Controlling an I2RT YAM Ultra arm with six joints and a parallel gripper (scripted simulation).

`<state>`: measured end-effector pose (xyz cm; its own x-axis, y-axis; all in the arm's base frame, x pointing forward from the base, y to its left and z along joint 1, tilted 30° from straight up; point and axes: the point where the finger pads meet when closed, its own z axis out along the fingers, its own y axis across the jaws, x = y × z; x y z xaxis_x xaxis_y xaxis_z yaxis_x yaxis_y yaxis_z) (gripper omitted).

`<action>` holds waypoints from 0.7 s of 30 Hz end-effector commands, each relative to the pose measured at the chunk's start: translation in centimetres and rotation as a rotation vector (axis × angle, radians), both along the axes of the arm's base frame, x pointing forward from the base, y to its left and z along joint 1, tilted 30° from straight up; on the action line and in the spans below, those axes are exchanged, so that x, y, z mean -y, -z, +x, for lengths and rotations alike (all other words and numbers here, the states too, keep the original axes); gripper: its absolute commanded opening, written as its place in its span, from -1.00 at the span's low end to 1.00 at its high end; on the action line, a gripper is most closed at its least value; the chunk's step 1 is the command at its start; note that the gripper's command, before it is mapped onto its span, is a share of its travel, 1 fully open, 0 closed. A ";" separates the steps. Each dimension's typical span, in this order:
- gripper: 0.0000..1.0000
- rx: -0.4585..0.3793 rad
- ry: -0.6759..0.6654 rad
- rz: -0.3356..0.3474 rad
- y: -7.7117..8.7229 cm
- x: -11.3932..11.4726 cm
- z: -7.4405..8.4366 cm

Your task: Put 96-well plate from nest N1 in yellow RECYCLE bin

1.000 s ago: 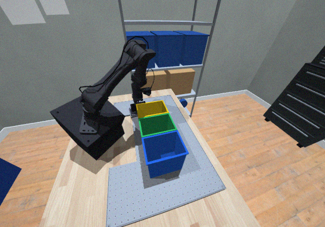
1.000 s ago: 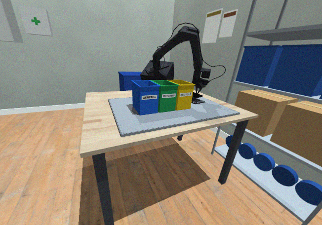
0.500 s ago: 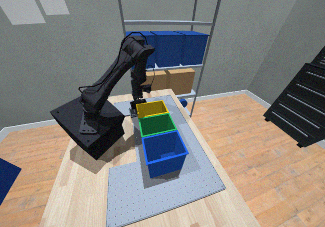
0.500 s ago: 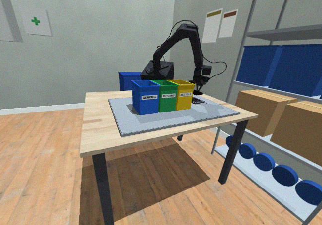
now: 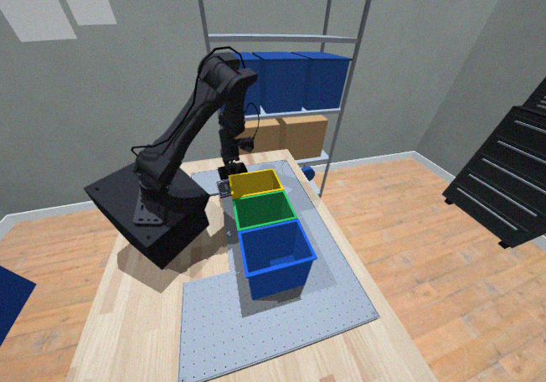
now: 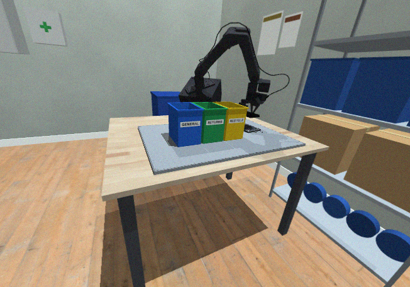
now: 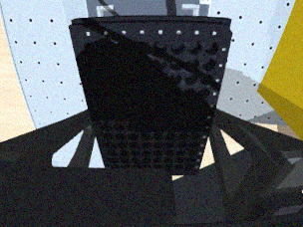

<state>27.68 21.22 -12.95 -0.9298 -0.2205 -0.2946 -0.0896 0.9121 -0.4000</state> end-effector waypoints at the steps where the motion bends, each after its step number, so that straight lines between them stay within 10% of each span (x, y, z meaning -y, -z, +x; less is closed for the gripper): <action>1: -1.00 0.026 -0.019 0.020 -1.8 -1.5 -0.2; 21: -1.00 0.023 -0.018 0.034 -4.5 -3.0 -1.2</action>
<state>26.25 21.68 -10.51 -0.9322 -0.2239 -0.2843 -0.0916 0.9060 -0.4133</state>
